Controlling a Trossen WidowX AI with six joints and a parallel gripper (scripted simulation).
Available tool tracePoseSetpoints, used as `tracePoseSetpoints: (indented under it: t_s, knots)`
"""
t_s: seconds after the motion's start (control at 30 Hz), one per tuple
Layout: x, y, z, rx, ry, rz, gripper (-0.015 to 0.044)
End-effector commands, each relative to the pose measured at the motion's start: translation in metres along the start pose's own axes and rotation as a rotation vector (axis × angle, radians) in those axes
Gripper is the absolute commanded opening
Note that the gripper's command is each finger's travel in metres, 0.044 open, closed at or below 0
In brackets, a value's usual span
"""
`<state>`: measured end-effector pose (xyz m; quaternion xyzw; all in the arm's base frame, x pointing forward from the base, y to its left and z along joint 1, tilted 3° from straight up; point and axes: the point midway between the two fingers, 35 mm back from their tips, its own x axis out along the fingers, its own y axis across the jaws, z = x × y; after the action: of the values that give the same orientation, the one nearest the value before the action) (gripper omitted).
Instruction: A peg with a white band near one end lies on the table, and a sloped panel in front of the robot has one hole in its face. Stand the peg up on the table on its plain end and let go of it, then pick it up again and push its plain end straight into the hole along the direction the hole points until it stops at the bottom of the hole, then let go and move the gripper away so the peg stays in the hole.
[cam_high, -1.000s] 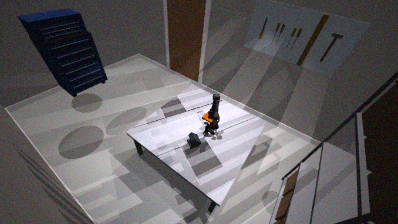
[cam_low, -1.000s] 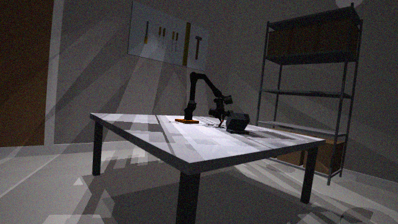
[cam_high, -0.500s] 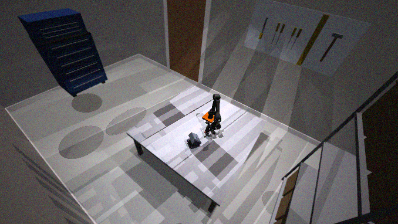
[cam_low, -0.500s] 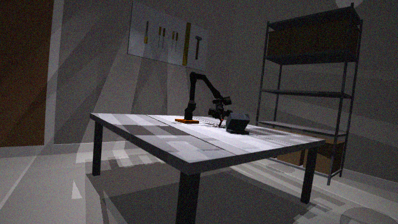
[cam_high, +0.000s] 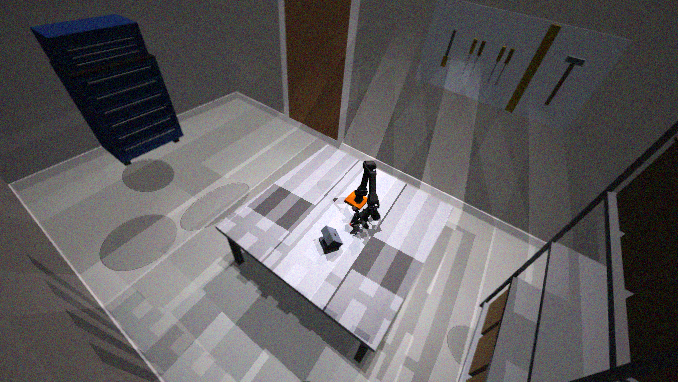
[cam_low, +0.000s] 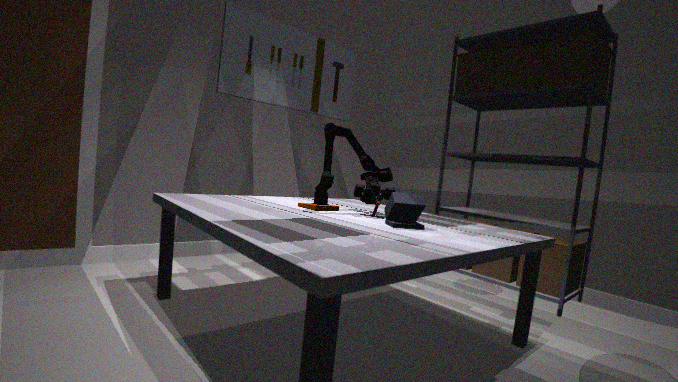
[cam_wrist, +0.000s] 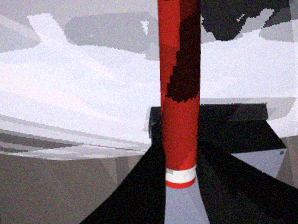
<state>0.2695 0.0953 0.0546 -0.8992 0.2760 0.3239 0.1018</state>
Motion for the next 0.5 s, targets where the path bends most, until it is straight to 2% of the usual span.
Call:
tracePoseSetpoints:
  t_s: [0.0,0.47]
  knots:
    - [-0.0019,0.0011,0.0012,0.005,0.035,0.002,0.0051]
    - [-0.0098,0.0012,0.0066,0.005,0.156,0.003,0.0051]
